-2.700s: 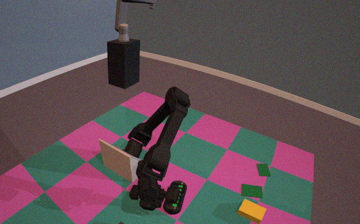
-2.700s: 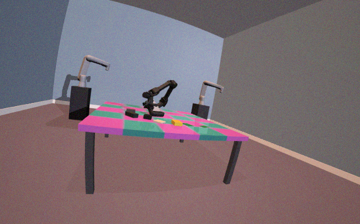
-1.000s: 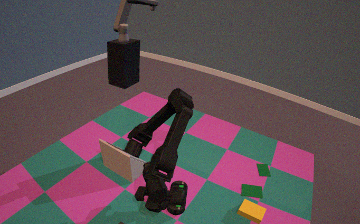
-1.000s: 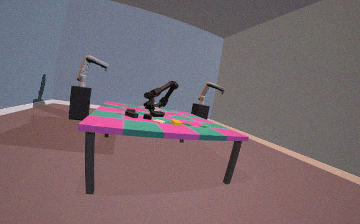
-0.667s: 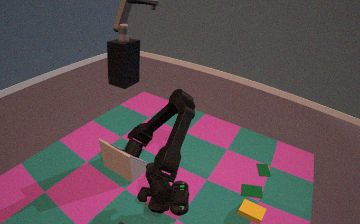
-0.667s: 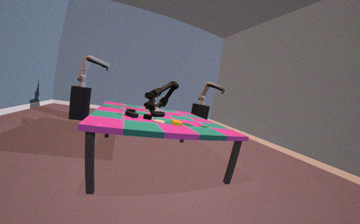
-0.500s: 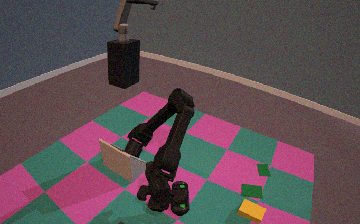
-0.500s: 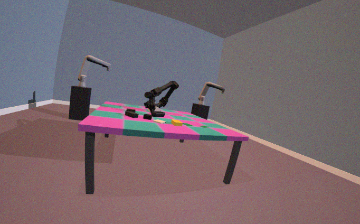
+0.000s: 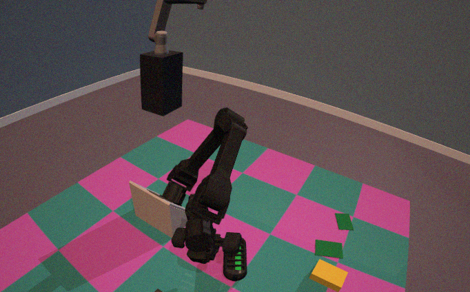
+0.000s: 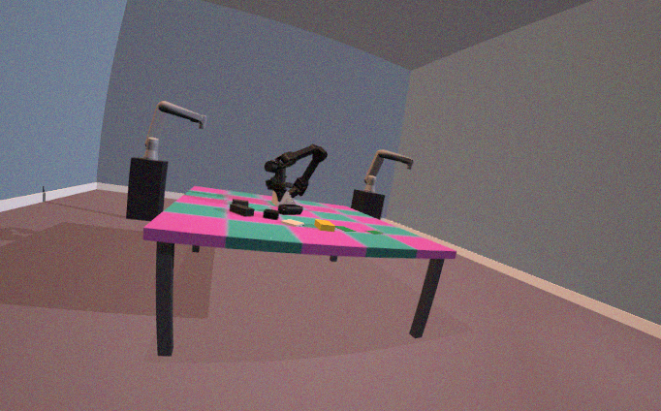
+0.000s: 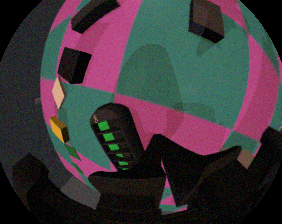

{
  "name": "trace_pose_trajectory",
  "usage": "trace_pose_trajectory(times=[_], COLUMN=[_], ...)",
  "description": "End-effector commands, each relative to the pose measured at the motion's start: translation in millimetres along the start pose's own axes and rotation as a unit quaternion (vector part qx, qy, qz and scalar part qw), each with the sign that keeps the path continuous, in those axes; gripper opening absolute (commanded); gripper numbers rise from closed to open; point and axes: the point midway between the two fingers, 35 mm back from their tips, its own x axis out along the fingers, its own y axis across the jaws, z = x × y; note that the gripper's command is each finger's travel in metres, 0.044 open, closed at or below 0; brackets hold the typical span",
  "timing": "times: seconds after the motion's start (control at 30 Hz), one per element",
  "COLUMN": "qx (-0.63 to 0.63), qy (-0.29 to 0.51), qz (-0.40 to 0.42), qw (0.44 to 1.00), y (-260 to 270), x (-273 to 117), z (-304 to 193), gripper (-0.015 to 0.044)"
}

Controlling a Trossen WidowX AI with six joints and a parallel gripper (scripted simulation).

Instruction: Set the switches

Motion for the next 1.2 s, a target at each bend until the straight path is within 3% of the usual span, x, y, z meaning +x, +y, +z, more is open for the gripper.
trace_pose_trajectory(times=[0.0, 0.4, 0.9, 1.17], qx=[-0.033, -0.107, -0.106, -0.106], qy=[-0.004, -0.01, -0.006, 0.002], qz=[-0.064, -0.248, -0.244, -0.117], qw=[0.997, 0.963, 0.964, 0.987], y=[31.4, 114.8, 112.9, 77.0], x=[2.6, 24.5, 24.2, -8.9], z=[-13.9, -107.1, -104.7, -95.2], gripper=[0.0, 0.0, 0.0, 0.0])
